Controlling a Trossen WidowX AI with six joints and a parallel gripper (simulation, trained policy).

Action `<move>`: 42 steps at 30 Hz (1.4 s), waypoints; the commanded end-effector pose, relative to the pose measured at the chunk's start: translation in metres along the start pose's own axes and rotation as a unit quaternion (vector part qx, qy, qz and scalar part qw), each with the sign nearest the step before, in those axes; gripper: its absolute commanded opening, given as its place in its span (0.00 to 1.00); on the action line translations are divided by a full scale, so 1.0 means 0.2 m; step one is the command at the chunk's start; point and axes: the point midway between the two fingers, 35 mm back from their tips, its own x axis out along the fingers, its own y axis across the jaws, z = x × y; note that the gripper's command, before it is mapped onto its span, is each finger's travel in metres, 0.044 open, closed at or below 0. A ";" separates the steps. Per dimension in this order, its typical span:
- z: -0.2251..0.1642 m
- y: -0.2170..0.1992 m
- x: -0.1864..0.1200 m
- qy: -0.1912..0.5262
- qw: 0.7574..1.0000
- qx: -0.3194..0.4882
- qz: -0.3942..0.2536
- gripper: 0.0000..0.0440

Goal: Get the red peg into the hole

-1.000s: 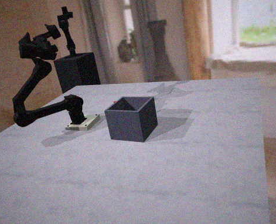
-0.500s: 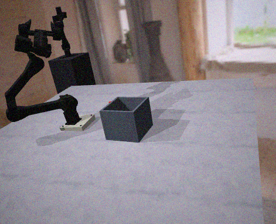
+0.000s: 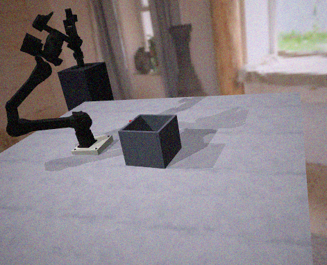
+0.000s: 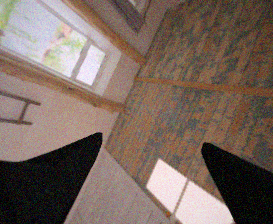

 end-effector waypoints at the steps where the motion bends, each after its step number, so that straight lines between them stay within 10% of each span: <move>1: -0.06 0.04 0.02 0.032 0.998 0.058 0.021 1.00; 21: -0.37 0.31 0.01 0.211 0.914 0.335 0.087 1.00; 42: -0.65 0.61 -0.16 0.411 0.713 0.564 0.067 1.00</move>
